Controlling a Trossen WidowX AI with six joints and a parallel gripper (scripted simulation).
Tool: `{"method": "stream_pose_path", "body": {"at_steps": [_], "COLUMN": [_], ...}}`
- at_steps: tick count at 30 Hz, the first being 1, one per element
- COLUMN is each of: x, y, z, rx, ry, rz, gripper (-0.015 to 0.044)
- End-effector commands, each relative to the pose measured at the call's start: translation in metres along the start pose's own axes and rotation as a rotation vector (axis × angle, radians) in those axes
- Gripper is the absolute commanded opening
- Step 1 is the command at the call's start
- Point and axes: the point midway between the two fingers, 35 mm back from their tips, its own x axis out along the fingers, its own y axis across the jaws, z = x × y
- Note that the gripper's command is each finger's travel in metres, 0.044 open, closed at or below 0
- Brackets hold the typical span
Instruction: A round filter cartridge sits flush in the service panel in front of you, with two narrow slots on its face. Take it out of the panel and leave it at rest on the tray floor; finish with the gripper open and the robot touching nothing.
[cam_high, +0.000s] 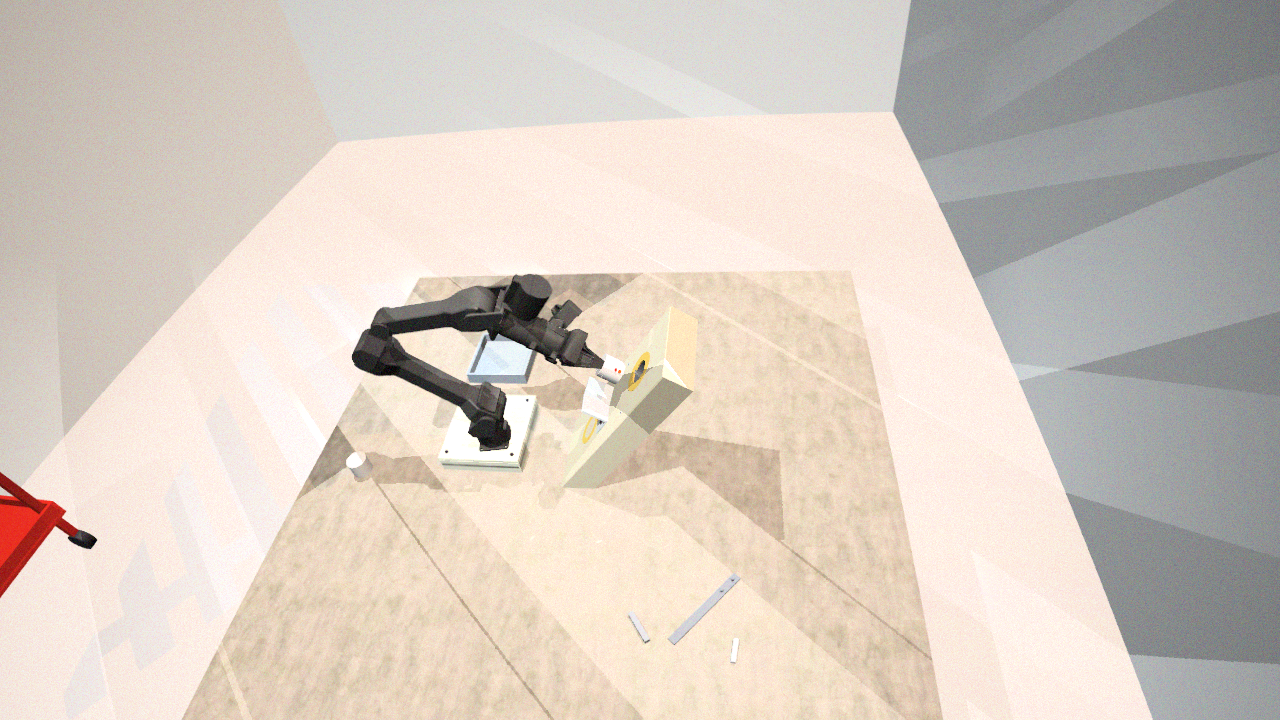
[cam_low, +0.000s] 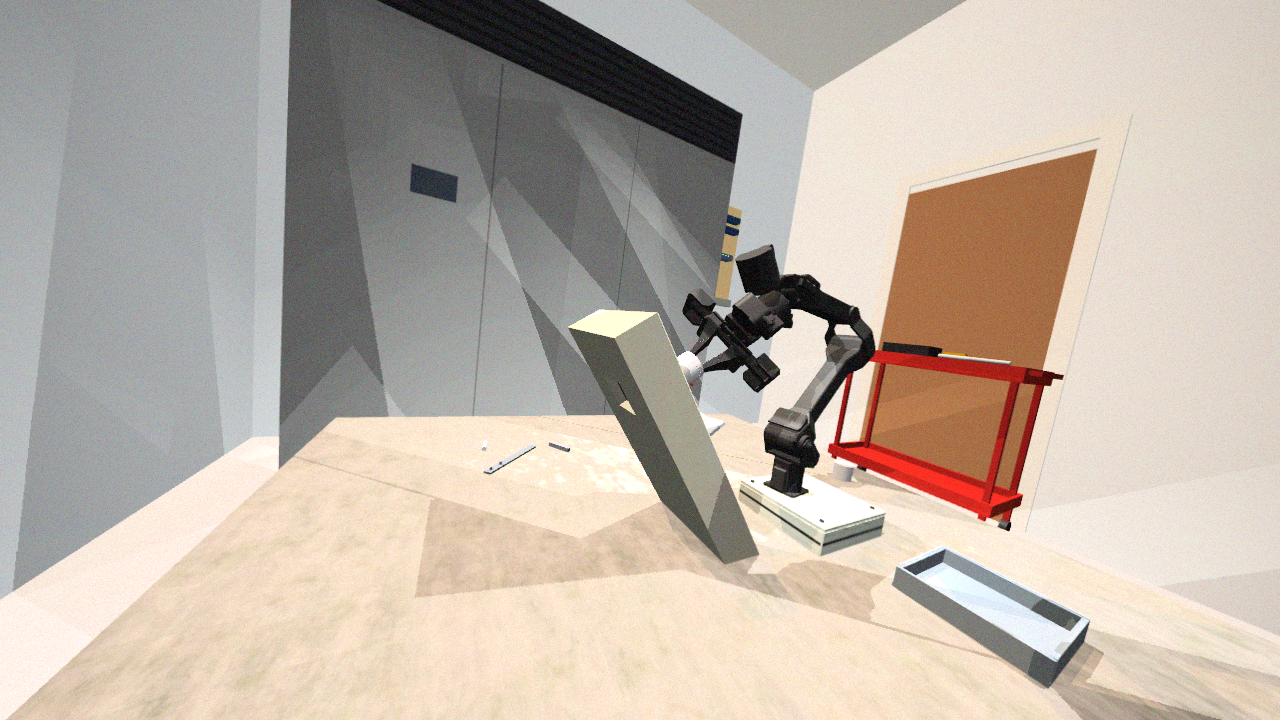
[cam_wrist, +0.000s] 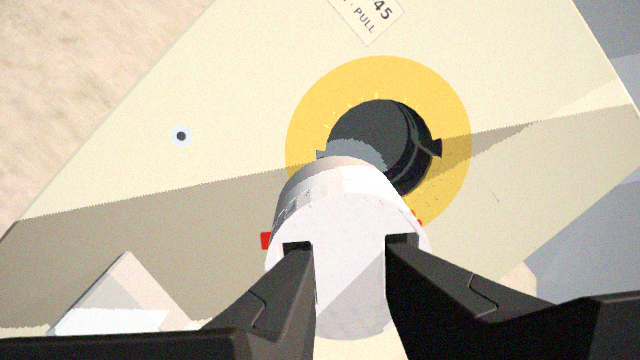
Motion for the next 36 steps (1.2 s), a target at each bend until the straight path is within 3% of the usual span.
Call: {"method": "stream_pose_path", "body": {"at_steps": [1, 14, 18, 30, 36], "x": [0.000, 0.007, 0.007, 0.007, -0.002], "y": [0.007, 0.039, 0.036, 0.038, -0.007], "z": [-0.006, -0.033, -0.030, -0.033, 0.006], "rx": [0.004, 0.004, 0.000, 0.004, 0.004], "ry": [-0.006, -0.005, 0.001, -0.005, -0.006], "rz": [-0.011, -0.010, 0.002, -0.010, -0.012], "gripper": [0.0000, 0.0000, 0.0105, 0.0106, 0.0106]}}
